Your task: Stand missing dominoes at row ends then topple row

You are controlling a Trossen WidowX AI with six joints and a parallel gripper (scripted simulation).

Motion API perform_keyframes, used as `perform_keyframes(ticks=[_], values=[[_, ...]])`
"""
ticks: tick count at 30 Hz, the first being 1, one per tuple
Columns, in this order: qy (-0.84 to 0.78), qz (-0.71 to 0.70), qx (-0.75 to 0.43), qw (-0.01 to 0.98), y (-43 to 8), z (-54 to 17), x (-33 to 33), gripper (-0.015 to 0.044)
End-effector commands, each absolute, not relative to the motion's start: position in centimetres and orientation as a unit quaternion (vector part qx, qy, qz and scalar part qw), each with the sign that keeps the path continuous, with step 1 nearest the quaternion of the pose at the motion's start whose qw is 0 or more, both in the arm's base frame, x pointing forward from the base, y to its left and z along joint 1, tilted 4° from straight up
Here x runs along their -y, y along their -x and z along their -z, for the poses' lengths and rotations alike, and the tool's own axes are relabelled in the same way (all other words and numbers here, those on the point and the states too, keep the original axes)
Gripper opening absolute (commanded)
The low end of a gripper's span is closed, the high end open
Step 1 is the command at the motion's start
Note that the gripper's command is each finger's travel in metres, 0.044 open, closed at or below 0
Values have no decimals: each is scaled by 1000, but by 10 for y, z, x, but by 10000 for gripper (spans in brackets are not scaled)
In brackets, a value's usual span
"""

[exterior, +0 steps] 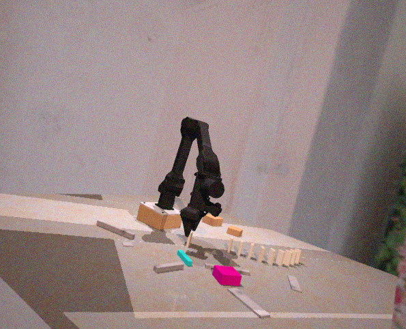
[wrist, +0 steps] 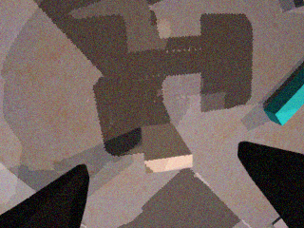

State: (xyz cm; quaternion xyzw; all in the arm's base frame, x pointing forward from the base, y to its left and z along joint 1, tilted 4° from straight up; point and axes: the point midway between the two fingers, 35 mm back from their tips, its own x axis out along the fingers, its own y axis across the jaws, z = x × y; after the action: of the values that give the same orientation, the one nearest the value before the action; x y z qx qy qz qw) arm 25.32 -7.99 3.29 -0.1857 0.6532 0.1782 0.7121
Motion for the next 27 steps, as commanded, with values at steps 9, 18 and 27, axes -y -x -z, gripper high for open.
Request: perform_keyframes(ticks=[9,18,27], values=[[183,-176,-652,714,-255,-15,79,440],[183,-176,-652,714,-255,-12,79,309],[183,-176,-652,714,-255,-12,79,107]])
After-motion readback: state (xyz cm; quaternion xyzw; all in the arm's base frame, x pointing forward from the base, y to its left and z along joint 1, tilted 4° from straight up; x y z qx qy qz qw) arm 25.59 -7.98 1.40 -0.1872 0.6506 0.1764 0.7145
